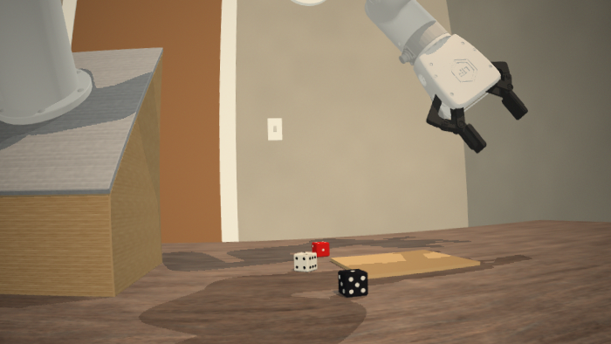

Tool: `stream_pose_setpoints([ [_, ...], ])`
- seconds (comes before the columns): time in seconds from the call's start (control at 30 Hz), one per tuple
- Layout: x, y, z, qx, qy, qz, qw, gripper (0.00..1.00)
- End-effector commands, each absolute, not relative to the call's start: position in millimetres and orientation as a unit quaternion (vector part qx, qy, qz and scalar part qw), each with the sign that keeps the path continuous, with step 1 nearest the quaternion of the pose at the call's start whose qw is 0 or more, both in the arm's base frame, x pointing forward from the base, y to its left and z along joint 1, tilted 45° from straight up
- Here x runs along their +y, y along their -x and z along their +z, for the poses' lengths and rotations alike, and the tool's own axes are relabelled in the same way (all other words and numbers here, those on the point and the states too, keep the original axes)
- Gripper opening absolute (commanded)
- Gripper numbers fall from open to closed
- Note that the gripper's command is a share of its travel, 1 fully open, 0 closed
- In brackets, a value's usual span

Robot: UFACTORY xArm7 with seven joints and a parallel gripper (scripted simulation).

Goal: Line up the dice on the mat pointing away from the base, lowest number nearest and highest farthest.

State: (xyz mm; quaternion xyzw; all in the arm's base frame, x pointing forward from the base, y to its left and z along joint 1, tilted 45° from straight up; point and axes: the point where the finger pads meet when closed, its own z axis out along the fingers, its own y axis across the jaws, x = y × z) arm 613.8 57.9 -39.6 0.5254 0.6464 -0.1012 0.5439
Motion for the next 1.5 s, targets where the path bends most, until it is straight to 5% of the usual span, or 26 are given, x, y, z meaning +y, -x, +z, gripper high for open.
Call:
stream_pose_setpoints([
  [0.0, 61, -615, -38, 0.647, -0.525, -0.099, 0.544, 1.0],
  [0.63, 53, -609, -33, 0.641, -0.538, -0.101, 0.539, 1.0],
  [1.0, -45, -492, 30, 0.521, -0.718, -0.121, 0.445, 1.0],
  [1.47, -84, -376, 49, 0.407, -0.829, -0.124, 0.363, 1.0],
])
